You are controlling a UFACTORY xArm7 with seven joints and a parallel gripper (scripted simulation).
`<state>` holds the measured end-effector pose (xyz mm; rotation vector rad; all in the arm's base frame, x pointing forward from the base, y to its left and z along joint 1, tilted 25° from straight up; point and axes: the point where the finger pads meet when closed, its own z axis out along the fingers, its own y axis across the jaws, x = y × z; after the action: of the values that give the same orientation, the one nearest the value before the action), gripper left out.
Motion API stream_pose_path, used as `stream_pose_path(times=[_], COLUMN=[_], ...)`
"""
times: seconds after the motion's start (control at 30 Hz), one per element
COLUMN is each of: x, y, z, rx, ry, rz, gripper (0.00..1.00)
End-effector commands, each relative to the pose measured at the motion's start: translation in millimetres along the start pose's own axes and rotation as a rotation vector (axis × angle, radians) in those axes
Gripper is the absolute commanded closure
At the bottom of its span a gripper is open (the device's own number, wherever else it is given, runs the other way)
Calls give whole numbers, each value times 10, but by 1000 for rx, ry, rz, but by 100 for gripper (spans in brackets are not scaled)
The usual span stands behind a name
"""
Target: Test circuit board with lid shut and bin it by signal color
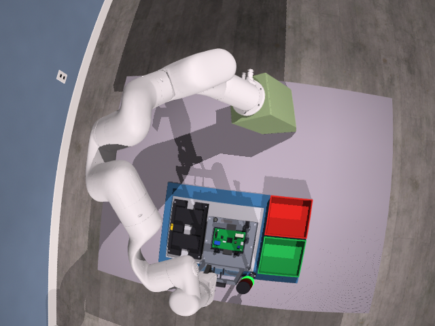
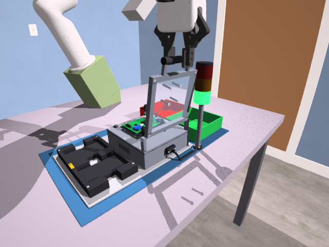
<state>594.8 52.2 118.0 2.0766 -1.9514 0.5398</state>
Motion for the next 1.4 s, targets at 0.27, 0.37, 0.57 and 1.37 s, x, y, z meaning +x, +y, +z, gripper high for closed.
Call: stream_pose_path(times=[0.27,0.37,0.57,1.37], x=[-6,-6,-6,-5], y=[-14,-14,-14,-11], z=[-26,-28,-119,-592], rx=[5,5,5,5], ry=[-2,-2,-2,-2], rz=[0,0,0,0], gripper=[49,49,49,0])
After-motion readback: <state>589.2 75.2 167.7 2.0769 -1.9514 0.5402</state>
